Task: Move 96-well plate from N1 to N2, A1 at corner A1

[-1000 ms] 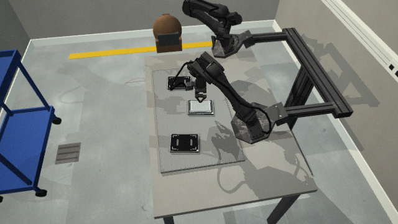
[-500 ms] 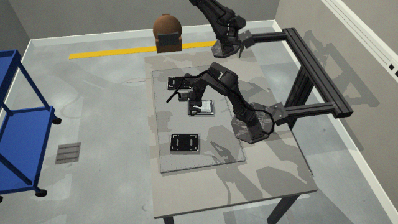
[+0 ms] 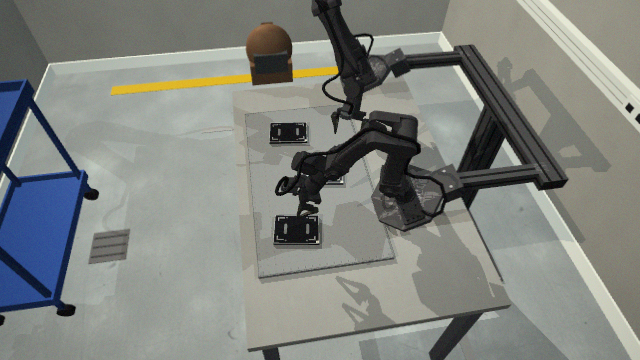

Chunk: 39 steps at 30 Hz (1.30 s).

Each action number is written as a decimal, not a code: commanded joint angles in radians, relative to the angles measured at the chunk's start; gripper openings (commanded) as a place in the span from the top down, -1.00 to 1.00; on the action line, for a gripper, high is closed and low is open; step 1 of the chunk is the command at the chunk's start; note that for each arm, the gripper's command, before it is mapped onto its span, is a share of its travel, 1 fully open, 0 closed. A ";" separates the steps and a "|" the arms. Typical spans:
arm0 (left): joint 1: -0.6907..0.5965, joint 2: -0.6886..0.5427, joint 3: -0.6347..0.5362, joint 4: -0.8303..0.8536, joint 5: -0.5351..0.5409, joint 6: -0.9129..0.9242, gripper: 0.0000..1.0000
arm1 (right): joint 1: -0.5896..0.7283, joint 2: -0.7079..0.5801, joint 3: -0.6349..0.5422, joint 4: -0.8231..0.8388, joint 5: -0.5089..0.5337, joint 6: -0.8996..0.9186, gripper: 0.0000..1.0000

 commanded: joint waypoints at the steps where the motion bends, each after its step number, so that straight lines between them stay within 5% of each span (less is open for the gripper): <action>1: 0.081 -0.054 -0.033 0.135 0.148 0.133 -1.00 | -0.072 0.063 0.042 0.175 -0.098 -0.120 -1.00; 6: 0.292 -0.090 -0.071 0.264 0.323 0.244 -1.00 | -0.285 0.202 0.068 0.298 -0.167 -0.203 -1.00; 12: 0.508 -0.040 -0.057 0.353 0.468 0.276 -1.00 | -0.324 0.254 0.082 0.341 -0.194 -0.220 -1.00; 31: 0.534 -0.021 -0.056 0.367 0.490 0.265 -1.00 | -0.326 0.258 0.086 0.348 -0.199 -0.218 -1.00; 39: 0.534 -0.020 -0.056 0.367 0.490 0.265 -1.00 | -0.312 0.271 0.103 0.224 -0.114 -0.039 -1.00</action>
